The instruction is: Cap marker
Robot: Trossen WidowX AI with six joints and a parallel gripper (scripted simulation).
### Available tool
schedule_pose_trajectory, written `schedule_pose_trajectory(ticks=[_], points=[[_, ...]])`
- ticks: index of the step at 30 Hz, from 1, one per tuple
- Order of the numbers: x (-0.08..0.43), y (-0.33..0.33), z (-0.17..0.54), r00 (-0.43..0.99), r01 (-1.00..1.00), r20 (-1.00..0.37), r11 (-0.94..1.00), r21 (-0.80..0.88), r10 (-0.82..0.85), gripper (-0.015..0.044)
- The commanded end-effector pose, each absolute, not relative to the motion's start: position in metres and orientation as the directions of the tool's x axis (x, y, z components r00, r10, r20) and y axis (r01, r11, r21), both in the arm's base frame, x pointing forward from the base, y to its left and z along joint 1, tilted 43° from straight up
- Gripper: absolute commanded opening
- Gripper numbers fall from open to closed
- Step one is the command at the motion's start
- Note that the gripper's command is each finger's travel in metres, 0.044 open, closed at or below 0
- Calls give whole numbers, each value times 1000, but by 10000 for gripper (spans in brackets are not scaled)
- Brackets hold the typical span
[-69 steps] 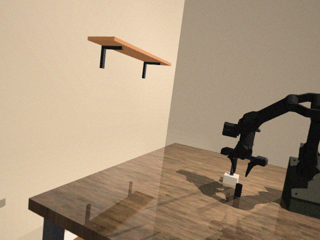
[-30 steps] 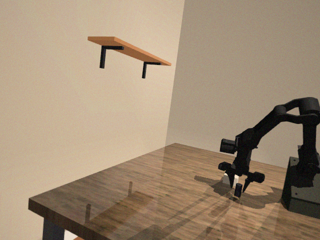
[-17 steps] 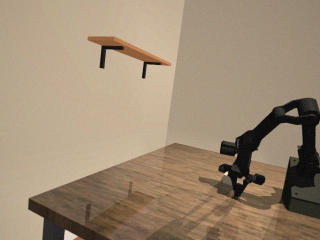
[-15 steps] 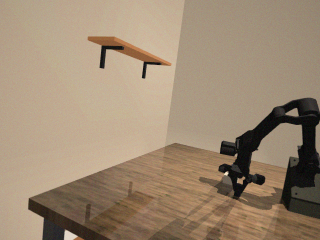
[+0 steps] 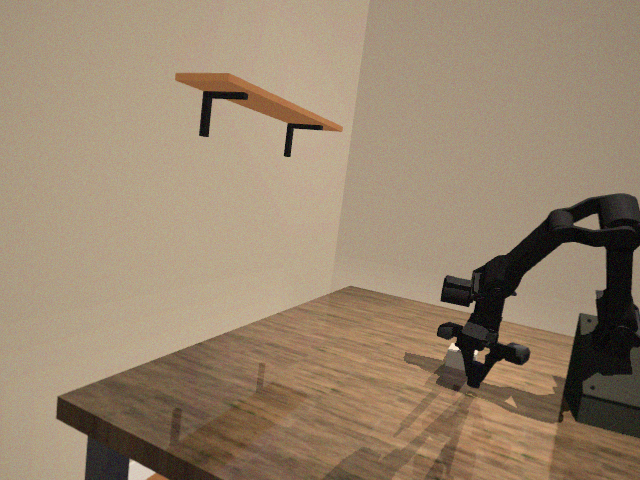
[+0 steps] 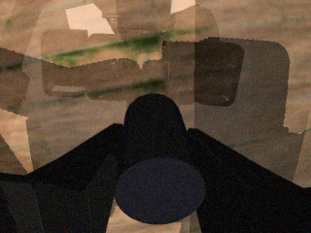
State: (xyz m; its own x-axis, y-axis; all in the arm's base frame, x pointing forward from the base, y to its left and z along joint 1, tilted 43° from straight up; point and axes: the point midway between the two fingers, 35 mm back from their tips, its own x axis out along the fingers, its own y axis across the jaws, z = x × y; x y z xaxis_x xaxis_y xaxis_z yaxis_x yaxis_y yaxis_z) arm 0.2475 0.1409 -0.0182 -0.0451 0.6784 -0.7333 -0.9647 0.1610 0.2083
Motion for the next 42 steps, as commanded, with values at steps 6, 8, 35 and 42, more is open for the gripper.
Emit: schedule_pose_trajectory(ticks=[6, 8, 35, 42], points=[[251, 130, -5, -46, -967, -733, 154, 204, 679, 0], [251, 127, -1, -49, -967, -734, 152, 205, 678, 0], [272, 72, 9, -57, -967, -749, 150, 206, 660, 0], [283, 48, 1, -57, -967, -753, 152, 205, 655, 0]])
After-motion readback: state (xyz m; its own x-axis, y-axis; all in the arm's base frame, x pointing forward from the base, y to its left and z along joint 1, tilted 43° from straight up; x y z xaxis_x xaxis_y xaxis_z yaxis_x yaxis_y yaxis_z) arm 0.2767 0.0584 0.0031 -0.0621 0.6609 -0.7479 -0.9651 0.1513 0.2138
